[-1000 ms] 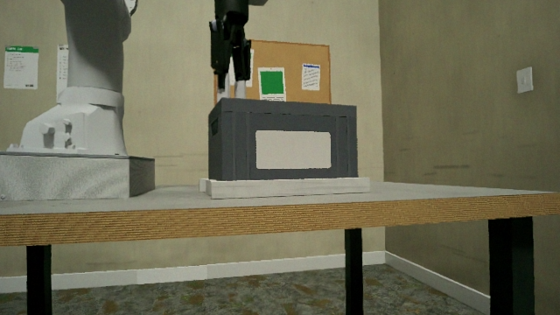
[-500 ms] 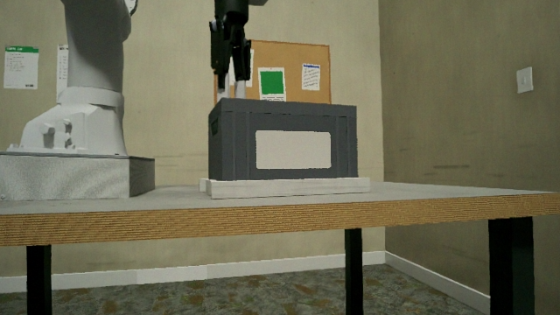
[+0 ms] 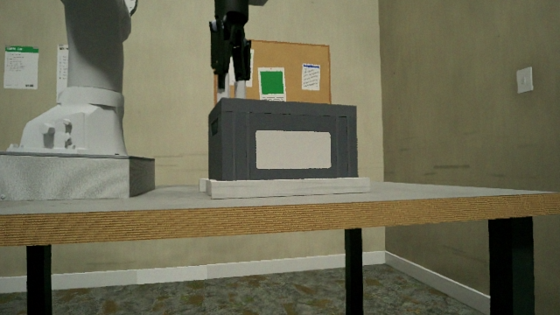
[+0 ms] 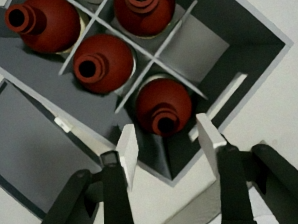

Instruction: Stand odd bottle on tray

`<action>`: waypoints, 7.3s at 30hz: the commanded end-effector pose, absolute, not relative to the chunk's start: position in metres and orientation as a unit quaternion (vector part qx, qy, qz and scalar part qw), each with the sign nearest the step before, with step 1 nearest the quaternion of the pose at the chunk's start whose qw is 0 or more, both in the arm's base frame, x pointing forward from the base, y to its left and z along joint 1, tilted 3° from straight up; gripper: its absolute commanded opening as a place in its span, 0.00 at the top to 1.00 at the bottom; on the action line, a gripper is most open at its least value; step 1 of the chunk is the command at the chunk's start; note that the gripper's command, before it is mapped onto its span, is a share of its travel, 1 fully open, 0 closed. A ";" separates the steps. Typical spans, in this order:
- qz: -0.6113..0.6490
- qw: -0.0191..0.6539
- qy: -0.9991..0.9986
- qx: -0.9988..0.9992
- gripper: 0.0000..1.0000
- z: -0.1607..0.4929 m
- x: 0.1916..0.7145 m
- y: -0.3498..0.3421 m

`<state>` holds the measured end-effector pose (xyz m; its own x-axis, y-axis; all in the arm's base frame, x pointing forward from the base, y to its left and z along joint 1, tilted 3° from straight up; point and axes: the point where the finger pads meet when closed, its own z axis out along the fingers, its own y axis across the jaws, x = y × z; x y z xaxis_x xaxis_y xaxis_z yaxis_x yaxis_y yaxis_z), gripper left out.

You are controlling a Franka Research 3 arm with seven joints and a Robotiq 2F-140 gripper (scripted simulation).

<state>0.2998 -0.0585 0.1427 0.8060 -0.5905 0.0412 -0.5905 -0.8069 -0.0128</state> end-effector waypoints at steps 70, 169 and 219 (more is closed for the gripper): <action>0.022 0.001 -0.309 0.951 0.56 0.100 0.301 -0.060; 0.022 0.001 -0.309 0.951 0.90 0.100 0.301 -0.060; 0.022 0.001 -0.309 0.951 0.56 0.102 0.301 -0.060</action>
